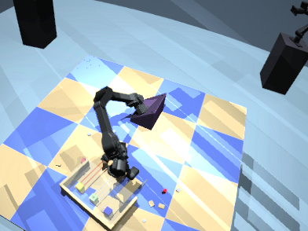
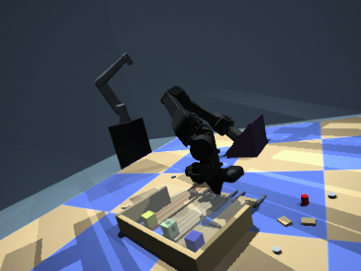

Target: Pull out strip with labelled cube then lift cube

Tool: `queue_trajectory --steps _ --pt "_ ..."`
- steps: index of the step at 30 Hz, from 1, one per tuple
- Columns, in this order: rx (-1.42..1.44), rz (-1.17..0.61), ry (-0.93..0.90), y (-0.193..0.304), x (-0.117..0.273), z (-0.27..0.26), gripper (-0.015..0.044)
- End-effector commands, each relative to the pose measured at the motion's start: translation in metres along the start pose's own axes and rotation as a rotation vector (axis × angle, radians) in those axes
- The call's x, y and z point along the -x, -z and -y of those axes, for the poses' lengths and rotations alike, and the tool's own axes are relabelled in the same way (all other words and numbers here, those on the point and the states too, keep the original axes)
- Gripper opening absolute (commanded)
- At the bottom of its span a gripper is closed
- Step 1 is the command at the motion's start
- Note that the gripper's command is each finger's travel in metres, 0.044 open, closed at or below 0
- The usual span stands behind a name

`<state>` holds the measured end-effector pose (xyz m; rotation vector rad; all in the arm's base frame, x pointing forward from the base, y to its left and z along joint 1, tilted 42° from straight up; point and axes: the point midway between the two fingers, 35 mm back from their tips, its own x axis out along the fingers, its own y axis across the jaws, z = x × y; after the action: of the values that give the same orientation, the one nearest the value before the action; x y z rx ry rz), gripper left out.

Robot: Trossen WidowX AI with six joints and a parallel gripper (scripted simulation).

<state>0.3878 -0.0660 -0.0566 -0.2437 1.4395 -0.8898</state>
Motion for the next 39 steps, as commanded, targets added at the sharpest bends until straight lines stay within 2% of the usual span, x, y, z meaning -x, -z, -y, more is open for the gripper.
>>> queue_trajectory --steps 1,29,39 --pt "0.004 -0.001 0.003 0.000 -0.003 0.001 0.0000" --pt "0.004 -0.001 0.003 -0.001 -0.005 0.000 0.0000" --pt "0.005 -0.002 0.003 0.014 -0.006 -0.001 0.0000"
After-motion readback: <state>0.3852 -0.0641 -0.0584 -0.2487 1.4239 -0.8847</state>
